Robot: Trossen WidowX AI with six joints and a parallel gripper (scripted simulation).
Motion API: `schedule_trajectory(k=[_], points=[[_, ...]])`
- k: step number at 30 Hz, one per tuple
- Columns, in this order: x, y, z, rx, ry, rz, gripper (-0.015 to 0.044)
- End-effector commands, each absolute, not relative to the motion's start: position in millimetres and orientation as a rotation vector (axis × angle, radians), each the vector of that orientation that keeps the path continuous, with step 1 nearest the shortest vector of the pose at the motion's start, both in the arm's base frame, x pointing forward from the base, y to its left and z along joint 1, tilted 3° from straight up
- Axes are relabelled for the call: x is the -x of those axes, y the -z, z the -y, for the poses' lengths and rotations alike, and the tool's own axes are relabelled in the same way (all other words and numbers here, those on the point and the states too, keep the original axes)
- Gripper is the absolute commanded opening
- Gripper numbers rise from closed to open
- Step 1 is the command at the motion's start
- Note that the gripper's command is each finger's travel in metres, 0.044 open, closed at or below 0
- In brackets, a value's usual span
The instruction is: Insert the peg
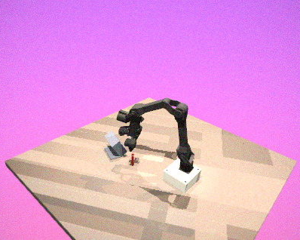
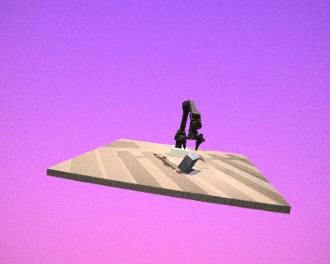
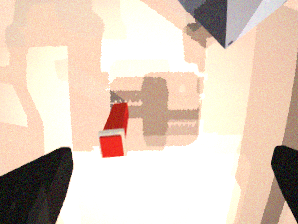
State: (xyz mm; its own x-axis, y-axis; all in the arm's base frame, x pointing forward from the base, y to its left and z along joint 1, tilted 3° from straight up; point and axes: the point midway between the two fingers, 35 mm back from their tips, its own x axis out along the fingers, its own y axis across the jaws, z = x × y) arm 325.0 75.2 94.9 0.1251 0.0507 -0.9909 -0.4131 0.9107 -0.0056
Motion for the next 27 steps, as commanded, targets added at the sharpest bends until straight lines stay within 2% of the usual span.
schedule_trajectory(k=[1, 27], points=[[-311, -86, -93, 0.347, -0.422, -1.464, 0.0440], [-309, -56, -102, 0.358, -0.443, -1.477, 0.0440]])
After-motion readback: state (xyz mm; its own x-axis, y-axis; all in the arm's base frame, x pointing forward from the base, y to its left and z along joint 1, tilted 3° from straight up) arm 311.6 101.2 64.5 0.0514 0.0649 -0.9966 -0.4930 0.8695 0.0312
